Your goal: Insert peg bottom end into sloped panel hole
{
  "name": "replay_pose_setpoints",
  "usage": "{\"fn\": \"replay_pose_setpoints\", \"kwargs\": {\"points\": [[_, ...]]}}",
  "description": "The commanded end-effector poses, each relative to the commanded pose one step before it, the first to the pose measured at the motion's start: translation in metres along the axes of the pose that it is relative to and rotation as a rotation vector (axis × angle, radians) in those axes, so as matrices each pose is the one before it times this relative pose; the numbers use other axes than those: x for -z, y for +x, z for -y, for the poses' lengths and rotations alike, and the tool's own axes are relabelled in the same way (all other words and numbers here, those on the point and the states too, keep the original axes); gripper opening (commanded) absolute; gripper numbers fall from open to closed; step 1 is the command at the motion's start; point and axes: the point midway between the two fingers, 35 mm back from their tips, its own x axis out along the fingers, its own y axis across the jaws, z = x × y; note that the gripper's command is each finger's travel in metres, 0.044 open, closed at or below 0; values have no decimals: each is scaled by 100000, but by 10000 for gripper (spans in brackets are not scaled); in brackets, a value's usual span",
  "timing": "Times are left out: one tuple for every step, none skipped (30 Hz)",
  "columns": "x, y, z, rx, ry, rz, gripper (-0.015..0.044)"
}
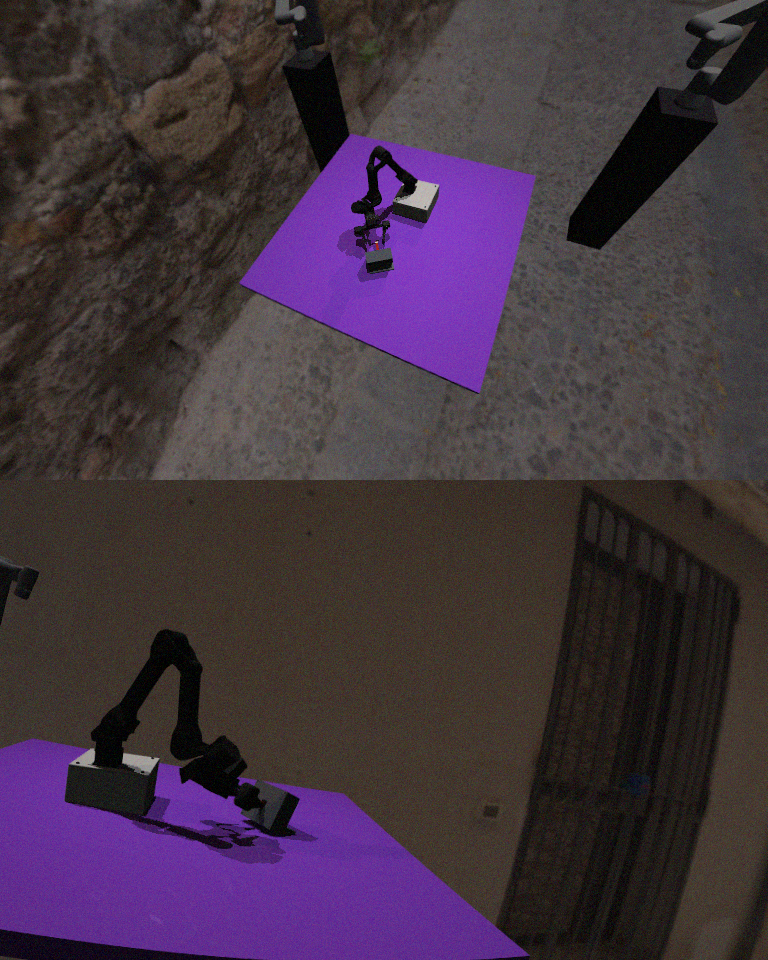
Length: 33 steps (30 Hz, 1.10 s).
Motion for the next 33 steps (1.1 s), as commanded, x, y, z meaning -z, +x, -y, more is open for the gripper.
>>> {"fn": "replay_pose_setpoints", "kwargs": {"points": [[-167, -901, 6, -89, -638, 434, 440], [21, -156, 16, 5, -8, -26, 440], [21, -156, 16, 6, -7, -23, 440], [21, -156, 15, 7, -6, -20, 440], [21, -156, 15, 7, -5, -17, 440], [21, -156, 14, 8, -4, -13, 440], [21, -156, 13, 9, -3, -10, 440], [21, -151, 12, 10, -2, -7, 440], [21, -150, 12, 10, -2, -3, 440], [21, -150, 11, 11, -1, 0, 440], [21, -150, 11, 12, 0, 3, 440], [22, -150, 10, 13, 1, 6, 440], [22, -150, 10, 14, 2, 9, 440], [22, -150, 9, 15, 2, 13, 440], [23, -150, 9, 16, 3, 16, 440], [23, -150, 8, 17, 4, 19, 440], [23, -150, 8, 18, 5, 22, 440], [23, -142, 7, 19, 5, 24, 440], [23, -142, 7, 20, 6, 27, 440], [23, -142, 6, 21, 7, 30, 440], [24, -141, 6, 22, 7, 33, 440], [25, -141, 5, 23, 8, 36, 440], [25, -141, 5, 25, 8, 40, 440], [26, -141, 5, 26, 9, 43, 440], [27, -141, 4, 28, 10, 46, 440], [28, -141, 4, 29, 10, 49, 440], [30, -141, 3, 30, 11, 52, 440], [29, -129, 3, 29, 10, 50, 440], [30, -128, 2, 30, 11, 53, 440], [33, -127, 2, 32, 11, 55, 440], [35, -127, 2, 33, 12, 58, 440], [39, -127, 1, 35, 12, 61, 440], [43, -127, 1, 36, 13, 63, 440]]}}
